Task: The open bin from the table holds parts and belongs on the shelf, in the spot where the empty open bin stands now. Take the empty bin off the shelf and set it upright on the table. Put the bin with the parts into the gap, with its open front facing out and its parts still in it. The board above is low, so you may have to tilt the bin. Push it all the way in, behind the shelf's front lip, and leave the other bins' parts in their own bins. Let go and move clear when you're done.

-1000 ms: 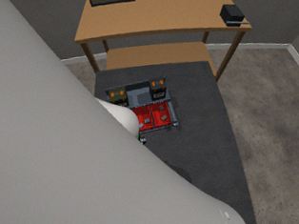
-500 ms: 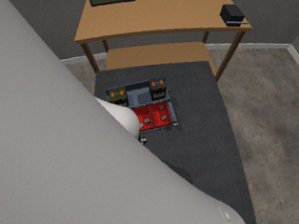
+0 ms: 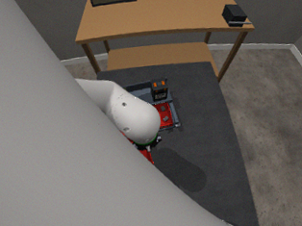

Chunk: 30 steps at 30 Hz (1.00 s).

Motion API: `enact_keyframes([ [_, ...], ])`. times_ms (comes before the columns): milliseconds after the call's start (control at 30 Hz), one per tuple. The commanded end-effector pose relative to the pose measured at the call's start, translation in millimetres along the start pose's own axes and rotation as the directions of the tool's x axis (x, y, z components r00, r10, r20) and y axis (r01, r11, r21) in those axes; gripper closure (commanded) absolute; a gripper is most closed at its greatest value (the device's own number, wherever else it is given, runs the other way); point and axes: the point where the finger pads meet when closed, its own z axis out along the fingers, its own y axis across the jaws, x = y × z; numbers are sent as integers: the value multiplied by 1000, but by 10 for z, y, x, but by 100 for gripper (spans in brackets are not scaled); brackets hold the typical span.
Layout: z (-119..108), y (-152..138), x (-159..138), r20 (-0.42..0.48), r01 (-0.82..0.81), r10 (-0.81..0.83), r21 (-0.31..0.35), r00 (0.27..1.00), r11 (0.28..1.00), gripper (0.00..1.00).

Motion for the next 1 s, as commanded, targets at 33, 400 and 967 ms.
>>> enact_keyframes([
  [33,13,509,-6,-4,-39,39,11,999,999,90],
  [400,15,833,-14,-3,-66,66,11,998,998,90],
  [967,29,833,-14,-3,-66,66,11,998,998,90],
])
